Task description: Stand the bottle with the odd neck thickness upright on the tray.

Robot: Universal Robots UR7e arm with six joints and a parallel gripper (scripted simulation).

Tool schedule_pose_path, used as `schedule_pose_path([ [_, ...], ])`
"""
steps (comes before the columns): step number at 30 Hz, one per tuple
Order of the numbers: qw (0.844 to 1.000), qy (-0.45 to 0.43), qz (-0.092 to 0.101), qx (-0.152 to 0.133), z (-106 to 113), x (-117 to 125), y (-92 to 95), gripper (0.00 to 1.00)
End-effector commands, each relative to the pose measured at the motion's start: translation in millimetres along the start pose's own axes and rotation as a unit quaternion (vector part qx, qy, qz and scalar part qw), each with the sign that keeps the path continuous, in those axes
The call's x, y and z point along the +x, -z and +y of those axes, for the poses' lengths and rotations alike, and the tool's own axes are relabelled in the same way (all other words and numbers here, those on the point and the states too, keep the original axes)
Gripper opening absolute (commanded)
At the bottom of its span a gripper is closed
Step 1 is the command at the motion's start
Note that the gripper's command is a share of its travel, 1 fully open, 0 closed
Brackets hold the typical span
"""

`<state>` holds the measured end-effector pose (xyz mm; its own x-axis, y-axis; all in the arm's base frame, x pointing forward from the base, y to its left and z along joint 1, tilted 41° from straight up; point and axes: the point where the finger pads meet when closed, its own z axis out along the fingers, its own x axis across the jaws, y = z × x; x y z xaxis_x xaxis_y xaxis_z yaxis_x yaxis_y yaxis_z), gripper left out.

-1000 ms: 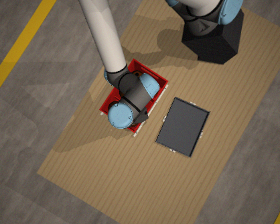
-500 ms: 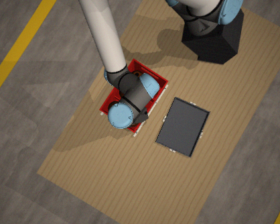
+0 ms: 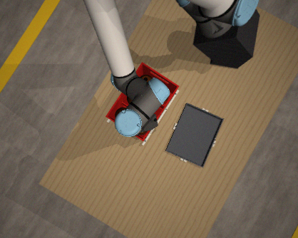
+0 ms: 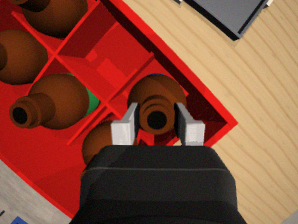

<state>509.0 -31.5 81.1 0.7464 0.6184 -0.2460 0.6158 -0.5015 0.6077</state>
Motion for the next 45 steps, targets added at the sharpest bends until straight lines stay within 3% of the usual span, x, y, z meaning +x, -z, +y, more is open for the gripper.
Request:
schedule_pose_path([
  [1, 1.0, 0.0, 0.001, 0.0, 0.3, 0.2, 0.5, 0.0],
  [28, 1.0, 0.0, 0.001, 0.0, 0.3, 0.2, 0.5, 0.0],
  [29, 1.0, 0.0, 0.001, 0.0, 0.3, 0.2, 0.5, 1.0],
  [45, 1.0, 0.0, 0.001, 0.0, 0.3, 0.2, 0.5, 1.0],
])
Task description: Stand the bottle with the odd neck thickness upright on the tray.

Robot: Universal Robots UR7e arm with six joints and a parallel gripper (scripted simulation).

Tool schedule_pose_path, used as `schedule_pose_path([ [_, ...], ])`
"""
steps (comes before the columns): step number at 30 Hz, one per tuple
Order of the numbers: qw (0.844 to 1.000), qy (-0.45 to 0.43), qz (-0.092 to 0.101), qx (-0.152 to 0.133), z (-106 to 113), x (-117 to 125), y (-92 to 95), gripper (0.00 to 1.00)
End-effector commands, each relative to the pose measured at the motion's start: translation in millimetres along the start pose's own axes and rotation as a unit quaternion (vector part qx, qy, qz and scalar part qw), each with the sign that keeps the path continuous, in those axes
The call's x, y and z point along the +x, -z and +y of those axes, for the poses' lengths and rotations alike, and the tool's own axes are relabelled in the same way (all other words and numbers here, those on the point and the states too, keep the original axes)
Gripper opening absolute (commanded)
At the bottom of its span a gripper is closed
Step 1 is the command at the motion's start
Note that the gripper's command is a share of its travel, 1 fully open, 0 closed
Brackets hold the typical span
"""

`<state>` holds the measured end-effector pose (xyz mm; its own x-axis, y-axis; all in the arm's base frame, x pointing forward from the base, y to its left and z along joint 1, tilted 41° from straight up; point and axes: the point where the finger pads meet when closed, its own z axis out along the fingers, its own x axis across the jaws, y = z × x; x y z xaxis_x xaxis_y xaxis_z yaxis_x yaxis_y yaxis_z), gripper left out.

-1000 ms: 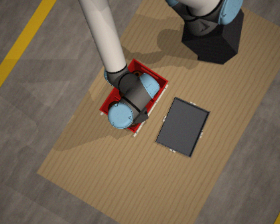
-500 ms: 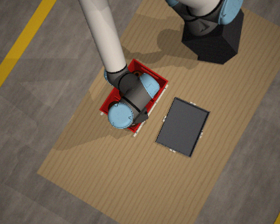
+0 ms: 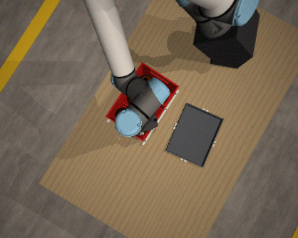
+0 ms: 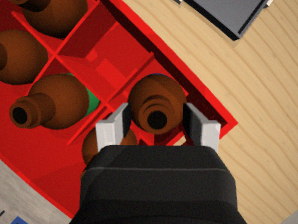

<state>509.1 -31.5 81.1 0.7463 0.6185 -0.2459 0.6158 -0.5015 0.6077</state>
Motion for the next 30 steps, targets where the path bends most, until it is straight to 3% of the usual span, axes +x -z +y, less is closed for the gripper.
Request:
schedule_pose_path([
  [1, 1.0, 0.0, 0.0, 0.0, 0.3, 0.2, 0.5, 1.0],
  [24, 1.0, 0.0, 0.0, 0.0, 0.3, 0.2, 1.5, 1.0],
  [30, 1.0, 0.0, 0.0, 0.0, 0.3, 0.2, 8.9, 1.0],
])
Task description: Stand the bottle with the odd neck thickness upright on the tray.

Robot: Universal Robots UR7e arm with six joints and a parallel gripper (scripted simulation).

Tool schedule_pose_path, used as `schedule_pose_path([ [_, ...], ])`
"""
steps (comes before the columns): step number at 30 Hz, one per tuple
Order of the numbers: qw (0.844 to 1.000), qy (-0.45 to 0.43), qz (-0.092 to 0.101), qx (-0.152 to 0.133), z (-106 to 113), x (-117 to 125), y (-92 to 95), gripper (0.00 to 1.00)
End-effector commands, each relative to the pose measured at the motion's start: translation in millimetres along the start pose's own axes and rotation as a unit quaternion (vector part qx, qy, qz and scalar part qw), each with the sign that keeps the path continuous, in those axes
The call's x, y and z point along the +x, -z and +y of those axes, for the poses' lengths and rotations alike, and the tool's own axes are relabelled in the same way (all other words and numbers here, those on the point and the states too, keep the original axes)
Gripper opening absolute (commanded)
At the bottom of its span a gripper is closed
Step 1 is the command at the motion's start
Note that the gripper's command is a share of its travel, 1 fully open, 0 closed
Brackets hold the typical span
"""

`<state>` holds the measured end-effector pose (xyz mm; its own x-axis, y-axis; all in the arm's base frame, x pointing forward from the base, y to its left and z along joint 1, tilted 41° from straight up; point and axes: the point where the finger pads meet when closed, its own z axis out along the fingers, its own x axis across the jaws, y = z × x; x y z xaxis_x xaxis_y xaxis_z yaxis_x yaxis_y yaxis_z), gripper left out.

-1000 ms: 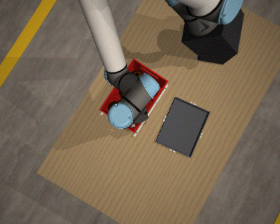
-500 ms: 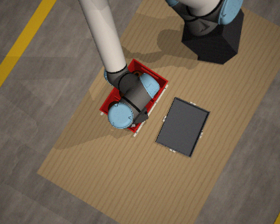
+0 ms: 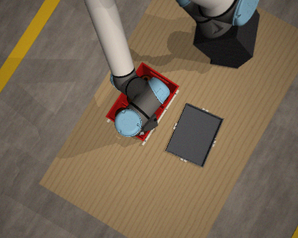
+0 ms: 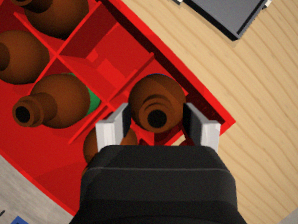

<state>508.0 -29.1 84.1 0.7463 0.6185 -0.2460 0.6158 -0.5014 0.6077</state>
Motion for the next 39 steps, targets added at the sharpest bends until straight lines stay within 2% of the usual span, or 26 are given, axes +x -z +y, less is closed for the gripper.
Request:
schedule_pose_path([
  [1, 1.0, 0.0, 0.0, 0.0, 0, 0, 6.9, 1.0],
  [9, 1.0, 0.0, 0.0, 0.0, 0, 0, 30.0, 1.0],
  [11, 1.0, 0.0, 0.0, 0.0, 0, 0, 30.0, 1.0],
  [24, 1.0, 0.0, 0.0, 0.0, 0, 0, 69.2, 1.0],
  [38, 1.0, 0.0, 0.0, 0.0, 0, 0, 79.0, 1.0],
  [39, 1.0, 0.0, 0.0, 0.0, 0, 0, 79.0, 0.0],
])
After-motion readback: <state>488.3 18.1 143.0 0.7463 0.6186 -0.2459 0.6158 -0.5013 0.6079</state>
